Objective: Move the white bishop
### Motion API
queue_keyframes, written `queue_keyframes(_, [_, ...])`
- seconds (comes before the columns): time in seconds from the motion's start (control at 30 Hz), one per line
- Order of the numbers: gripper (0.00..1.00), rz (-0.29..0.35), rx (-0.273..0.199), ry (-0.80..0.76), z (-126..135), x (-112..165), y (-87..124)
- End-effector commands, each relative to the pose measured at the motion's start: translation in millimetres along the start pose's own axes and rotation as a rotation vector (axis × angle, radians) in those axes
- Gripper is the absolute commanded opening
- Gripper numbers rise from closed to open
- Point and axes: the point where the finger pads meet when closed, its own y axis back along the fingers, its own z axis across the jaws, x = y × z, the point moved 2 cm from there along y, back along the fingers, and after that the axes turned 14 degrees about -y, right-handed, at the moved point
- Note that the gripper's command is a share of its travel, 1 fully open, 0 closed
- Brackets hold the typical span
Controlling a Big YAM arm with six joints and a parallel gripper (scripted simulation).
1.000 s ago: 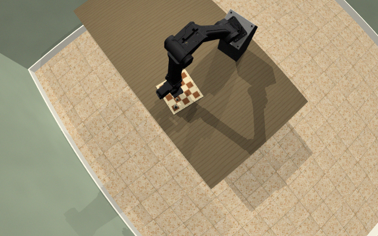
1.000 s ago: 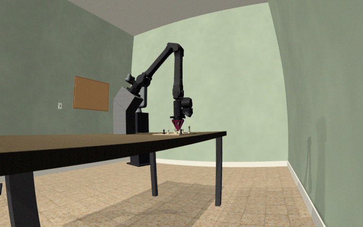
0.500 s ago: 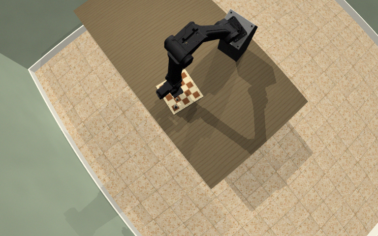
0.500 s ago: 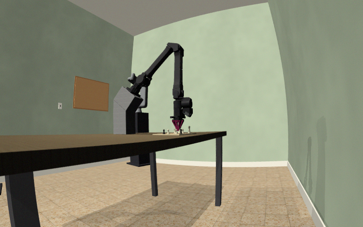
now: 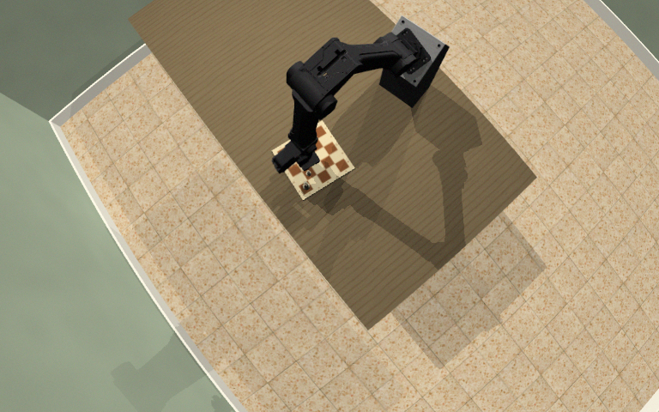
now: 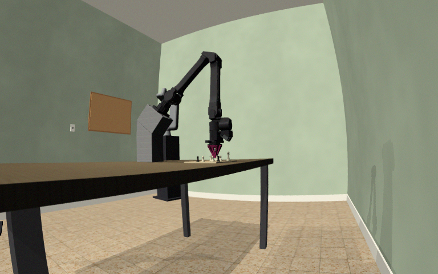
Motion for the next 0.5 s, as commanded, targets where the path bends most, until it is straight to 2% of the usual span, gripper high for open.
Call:
queue_keyframes(0.0, [0.00,-0.039,-0.019,0.002,11.4,-11.1,9.5])
queue_keyframes(0.47, [0.00,-0.038,-0.019,0.002,11.0,-9.8,9.5])
